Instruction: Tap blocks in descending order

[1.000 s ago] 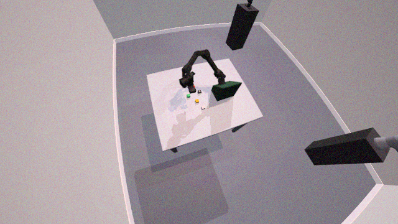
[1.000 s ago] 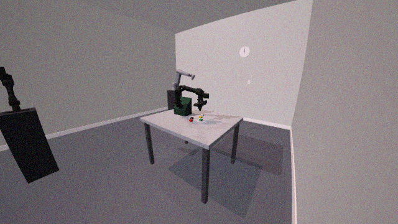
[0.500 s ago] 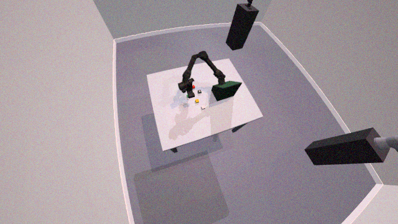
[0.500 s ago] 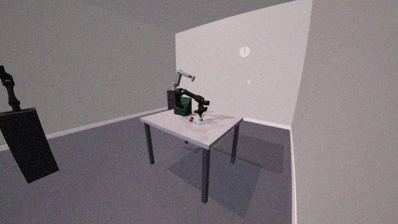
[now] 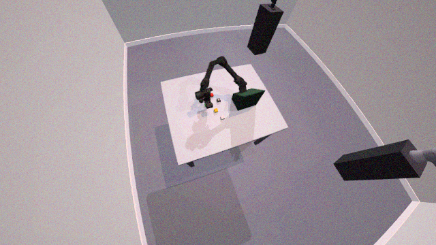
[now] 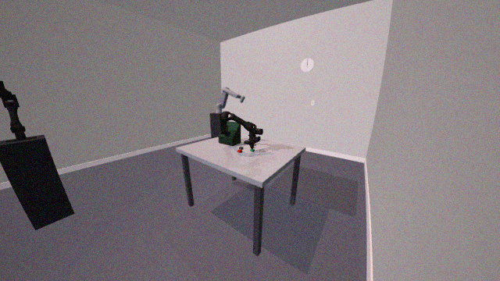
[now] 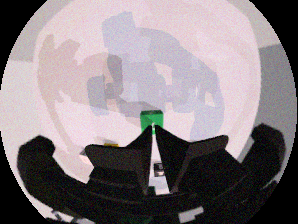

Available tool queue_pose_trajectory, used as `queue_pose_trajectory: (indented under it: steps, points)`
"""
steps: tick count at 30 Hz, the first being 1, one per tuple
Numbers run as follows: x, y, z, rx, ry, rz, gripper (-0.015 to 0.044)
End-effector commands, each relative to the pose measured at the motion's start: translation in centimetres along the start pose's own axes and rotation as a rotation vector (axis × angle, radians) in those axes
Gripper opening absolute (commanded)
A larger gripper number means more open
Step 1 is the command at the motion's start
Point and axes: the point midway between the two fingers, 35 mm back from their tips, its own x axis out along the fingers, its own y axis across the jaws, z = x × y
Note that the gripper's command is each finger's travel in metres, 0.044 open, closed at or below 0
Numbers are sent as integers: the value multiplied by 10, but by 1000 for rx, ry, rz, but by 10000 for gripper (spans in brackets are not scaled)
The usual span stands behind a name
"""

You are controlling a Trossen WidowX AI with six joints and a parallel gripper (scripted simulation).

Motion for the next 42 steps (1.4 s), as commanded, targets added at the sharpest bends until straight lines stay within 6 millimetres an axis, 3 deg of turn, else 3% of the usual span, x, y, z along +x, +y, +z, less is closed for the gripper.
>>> queue_pose_trajectory:
  steps: [1, 6, 10, 15, 17, 20, 22, 27, 31, 33, 40, 42]
  points:
    - [7, 0, -3, -11, 6, -6, 20]
    - [7, 0, -3, -11, 6, -6, 20]
    - [-21, 1, -3, -10, 5, -4, 20]
    - [-26, 1, -3, -11, 6, -4, 20]
    - [-46, 2, -1, -11, 6, -1, 20]
    - [-94, 2, -2, -12, 6, 0, 20]
    - [-104, 2, -3, -12, 7, -1, 20]
    - [-104, 5, -4, -12, 6, 0, 20]
    - [-106, 68, -40, -14, 7, 8, 20]
    - [-105, 89, -56, -13, 8, 5, 20]
    - [-105, 91, -59, -13, 8, 4, 20]
    - [-91, 92, -57, -13, 8, 5, 20]
